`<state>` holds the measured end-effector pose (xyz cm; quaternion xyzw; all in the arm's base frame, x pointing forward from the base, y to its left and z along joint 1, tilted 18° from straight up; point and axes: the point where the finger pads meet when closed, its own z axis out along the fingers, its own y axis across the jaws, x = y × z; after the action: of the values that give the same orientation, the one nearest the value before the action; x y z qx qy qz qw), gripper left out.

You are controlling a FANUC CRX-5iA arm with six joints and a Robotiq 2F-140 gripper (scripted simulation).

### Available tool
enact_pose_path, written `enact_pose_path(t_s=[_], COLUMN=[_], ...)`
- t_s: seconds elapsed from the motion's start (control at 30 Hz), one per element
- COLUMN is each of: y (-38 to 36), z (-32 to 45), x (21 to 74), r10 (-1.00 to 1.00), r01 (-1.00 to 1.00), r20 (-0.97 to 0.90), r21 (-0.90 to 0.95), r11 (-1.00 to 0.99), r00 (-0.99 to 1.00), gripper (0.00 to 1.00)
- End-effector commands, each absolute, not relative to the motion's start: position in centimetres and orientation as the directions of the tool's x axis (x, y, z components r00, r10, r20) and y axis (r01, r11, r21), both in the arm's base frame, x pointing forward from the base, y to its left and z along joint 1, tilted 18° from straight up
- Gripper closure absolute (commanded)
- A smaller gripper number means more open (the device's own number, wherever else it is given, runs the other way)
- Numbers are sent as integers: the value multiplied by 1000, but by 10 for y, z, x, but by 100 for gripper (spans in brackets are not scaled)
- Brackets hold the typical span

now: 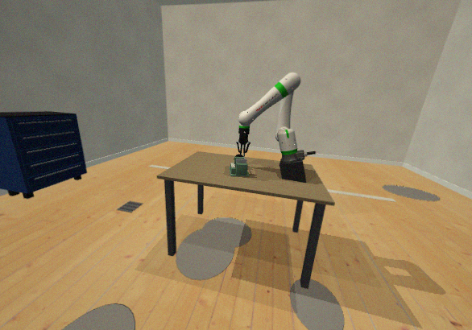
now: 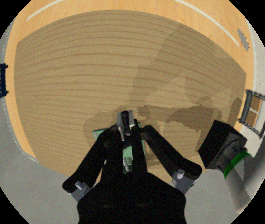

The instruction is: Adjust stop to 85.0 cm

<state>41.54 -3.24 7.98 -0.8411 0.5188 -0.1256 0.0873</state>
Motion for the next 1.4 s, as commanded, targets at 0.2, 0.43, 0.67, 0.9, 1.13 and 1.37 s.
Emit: enact_pose_path(t_s=[0.2, 0.43, 0.67, 0.9, 1.13, 1.37], y=[-31, -30, -27, -24, -22, -18], z=[69, 65, 61, 59, 58, 60], x=[421, 425, 432, 438, 443, 451], r10=[-895, -895, -895, -895, -895, -895], r01=[-851, -851, -851, -851, -851, -851], r20=[121, 121, 121, 121, 121, 121], r21=[-277, -277, -277, -277, -277, -277], r11=[-446, -446, -446, -446, -446, -446], r00=[430, 430, 430, 430, 430, 430], gripper=[96, 96, 96, 96, 96, 96])
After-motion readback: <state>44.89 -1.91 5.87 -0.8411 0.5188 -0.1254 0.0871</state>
